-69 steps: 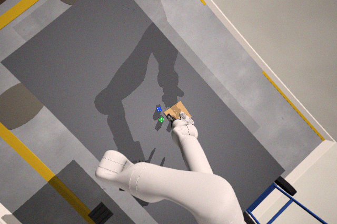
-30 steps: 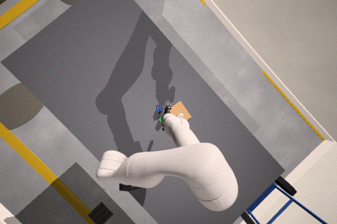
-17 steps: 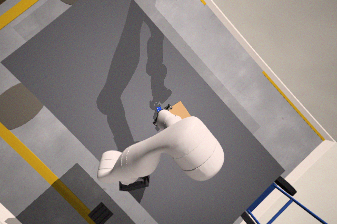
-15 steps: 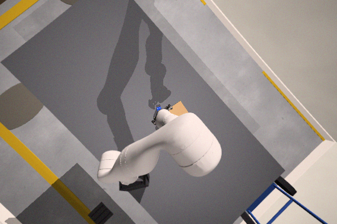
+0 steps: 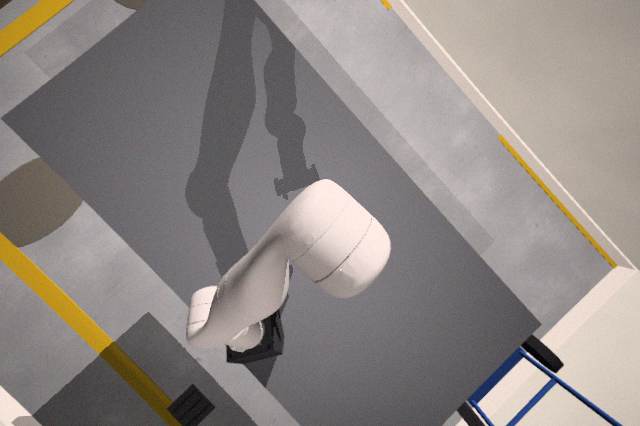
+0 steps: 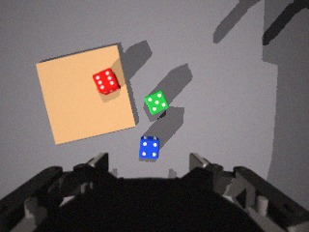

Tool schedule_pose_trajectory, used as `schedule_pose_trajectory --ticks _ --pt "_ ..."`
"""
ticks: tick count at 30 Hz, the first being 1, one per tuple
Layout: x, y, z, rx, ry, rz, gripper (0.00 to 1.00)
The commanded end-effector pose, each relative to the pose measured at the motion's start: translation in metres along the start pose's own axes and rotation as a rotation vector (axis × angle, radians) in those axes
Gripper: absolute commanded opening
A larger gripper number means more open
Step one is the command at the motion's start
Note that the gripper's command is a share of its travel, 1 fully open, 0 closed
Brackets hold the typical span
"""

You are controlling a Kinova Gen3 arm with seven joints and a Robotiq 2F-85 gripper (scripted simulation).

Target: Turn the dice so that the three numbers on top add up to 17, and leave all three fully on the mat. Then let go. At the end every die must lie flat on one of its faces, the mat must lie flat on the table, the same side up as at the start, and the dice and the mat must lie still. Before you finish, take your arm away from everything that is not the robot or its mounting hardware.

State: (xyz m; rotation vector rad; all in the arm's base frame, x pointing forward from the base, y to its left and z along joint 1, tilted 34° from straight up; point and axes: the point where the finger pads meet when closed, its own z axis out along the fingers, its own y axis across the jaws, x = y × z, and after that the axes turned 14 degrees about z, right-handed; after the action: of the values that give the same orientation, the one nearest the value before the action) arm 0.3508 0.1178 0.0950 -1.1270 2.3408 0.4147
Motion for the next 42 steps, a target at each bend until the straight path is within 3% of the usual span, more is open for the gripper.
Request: schedule_pose_trajectory --ticks 1,14,15,42 --pt "-0.0034 0.0025 -0.0005 0.008 0.003 0.017 1.0" --pt "-0.0049 0.0024 -0.0008 0.017 0.003 0.071 1.0" --pt "-0.0049 0.0024 -0.0008 0.017 0.003 0.071 0.46" --pt "-0.0049 0.0024 -0.0008 0.017 0.003 0.071 0.46"
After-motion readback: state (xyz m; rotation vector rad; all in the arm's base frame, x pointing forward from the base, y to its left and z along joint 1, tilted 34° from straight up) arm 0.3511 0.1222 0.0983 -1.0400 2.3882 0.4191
